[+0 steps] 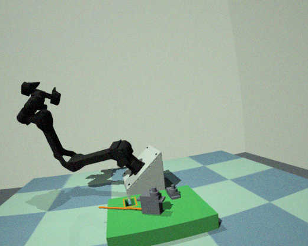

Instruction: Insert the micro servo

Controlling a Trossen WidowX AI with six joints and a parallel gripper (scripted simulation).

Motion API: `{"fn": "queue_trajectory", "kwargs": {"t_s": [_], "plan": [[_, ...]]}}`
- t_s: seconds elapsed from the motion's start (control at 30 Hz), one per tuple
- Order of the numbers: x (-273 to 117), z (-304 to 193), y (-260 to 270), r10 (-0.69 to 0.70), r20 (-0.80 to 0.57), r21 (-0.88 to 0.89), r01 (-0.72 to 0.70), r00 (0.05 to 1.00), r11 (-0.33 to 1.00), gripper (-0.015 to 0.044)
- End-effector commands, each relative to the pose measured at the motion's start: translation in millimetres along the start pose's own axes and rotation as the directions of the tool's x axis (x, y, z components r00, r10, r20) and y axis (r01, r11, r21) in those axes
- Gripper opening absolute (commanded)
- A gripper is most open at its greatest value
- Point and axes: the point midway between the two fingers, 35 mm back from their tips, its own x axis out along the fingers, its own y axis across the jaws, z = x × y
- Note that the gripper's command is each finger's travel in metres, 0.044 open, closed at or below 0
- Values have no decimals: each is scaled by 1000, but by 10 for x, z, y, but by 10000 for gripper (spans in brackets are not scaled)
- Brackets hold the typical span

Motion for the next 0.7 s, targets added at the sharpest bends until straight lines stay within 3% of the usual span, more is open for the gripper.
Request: {"fn": "queue_trajectory", "kwargs": {"t_s": [0.0,0.3,0.67], "plan": [[2,-15,-1,-2,-3,4,2,1000,1000,426],[27,-261,-8,-30,-58,67,34,998,997,440],[16,-1139,42,-87,-267,267,160,960,950,440]]}}
